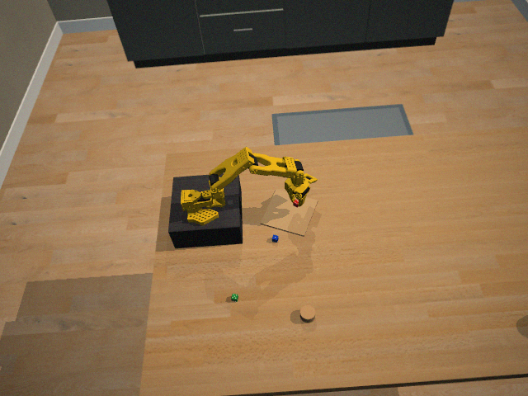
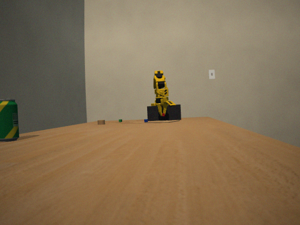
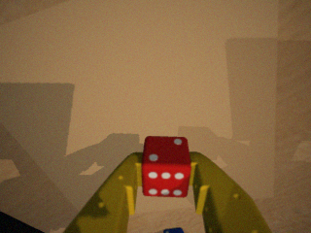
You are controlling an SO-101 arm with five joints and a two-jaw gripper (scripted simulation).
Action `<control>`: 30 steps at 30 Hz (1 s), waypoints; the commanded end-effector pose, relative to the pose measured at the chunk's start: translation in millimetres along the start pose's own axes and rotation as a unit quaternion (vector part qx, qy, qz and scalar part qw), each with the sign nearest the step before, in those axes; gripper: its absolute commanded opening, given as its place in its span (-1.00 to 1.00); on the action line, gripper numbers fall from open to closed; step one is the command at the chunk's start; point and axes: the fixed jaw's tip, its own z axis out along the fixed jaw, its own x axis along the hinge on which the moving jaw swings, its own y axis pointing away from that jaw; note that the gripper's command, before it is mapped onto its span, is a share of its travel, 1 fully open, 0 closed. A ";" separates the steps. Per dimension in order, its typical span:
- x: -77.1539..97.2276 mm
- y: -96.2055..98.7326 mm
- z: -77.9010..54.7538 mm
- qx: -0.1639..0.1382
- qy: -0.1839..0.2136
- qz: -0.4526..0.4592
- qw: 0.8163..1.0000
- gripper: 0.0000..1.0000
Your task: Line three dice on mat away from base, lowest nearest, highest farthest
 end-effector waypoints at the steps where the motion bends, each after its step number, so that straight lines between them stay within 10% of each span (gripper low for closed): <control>1: -1.6 1.3 3.3 -0.001 0.000 0.000 1.000 -1.00; 30: -1.5 1.3 15.2 -0.001 0.000 0.000 1.000 -1.00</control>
